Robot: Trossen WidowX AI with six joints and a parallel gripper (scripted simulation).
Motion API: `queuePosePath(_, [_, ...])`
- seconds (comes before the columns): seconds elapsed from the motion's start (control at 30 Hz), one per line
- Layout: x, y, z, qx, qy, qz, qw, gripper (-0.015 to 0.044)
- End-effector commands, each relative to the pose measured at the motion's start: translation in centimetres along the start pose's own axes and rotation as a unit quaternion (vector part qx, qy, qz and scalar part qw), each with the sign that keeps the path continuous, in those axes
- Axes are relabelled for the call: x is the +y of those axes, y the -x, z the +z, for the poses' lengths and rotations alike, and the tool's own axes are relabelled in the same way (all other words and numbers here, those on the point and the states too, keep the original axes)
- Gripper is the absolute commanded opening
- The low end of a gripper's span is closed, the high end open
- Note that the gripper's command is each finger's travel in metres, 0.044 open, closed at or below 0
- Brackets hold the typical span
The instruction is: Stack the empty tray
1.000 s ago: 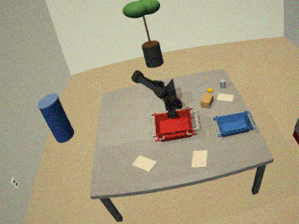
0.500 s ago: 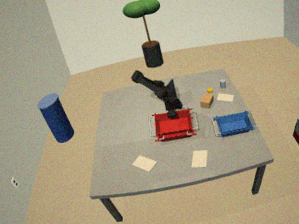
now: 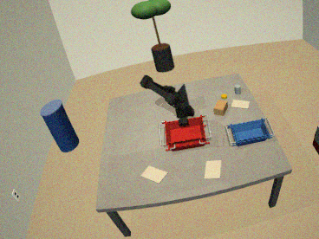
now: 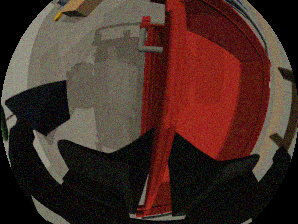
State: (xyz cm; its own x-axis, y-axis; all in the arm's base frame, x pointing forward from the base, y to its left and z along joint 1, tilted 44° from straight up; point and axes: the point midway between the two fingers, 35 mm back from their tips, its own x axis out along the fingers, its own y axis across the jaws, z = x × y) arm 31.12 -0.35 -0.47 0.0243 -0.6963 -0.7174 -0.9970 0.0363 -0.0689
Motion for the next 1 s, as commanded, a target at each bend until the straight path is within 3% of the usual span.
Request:
queuePosePath(0.0, [0.59, -0.44, -0.12, -0.002, 0.005, 0.013, 1.0, 0.0])
queuePosePath(0.97, [0.03, -0.05, -0.01, 0.0, 0.0, 0.0, 1.0, 0.0])
